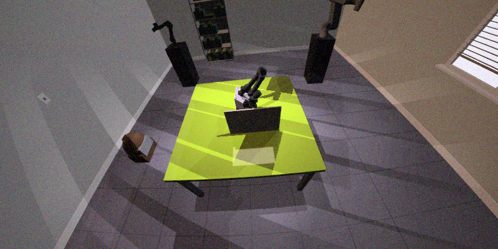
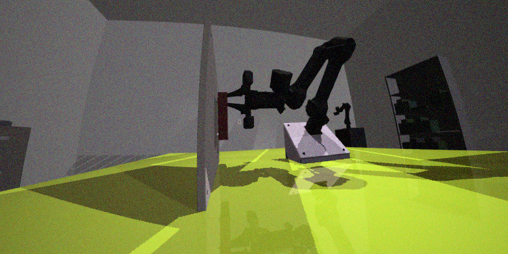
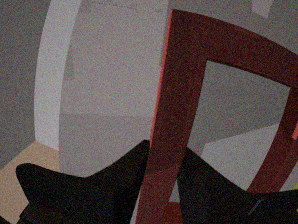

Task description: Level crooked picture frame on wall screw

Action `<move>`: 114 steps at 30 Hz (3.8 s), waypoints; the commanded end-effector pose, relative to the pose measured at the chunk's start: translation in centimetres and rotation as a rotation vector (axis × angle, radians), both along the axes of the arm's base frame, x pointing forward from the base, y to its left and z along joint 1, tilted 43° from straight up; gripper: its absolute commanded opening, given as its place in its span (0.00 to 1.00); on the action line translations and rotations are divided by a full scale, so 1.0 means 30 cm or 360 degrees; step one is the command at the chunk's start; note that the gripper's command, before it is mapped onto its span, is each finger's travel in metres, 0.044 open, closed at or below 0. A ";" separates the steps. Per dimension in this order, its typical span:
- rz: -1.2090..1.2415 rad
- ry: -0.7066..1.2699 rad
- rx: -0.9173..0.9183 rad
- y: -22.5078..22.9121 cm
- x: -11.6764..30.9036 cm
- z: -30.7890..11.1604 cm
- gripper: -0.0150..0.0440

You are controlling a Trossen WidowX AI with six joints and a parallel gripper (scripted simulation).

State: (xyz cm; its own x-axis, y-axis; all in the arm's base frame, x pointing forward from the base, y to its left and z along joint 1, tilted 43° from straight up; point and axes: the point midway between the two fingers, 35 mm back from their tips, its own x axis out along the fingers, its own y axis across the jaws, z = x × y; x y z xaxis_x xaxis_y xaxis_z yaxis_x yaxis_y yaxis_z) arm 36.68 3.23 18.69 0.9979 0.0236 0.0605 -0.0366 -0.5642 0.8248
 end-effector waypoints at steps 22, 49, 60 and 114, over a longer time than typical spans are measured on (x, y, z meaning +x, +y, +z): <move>-0.0009 -0.0013 0.0009 -0.007 0.000 0.006 0.25; -0.0009 -0.0013 0.0008 -0.019 0.001 -0.002 0.25; -0.0009 -0.0012 0.0008 -0.024 0.002 -0.007 0.25; 0.0007 -0.0006 0.0135 -0.011 0.003 -0.026 0.25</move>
State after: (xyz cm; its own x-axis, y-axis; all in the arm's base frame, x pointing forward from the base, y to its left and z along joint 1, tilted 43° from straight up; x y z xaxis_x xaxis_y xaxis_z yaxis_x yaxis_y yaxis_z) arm 36.77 2.86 17.93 0.9976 0.0222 0.0657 -0.0385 -0.6100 0.7914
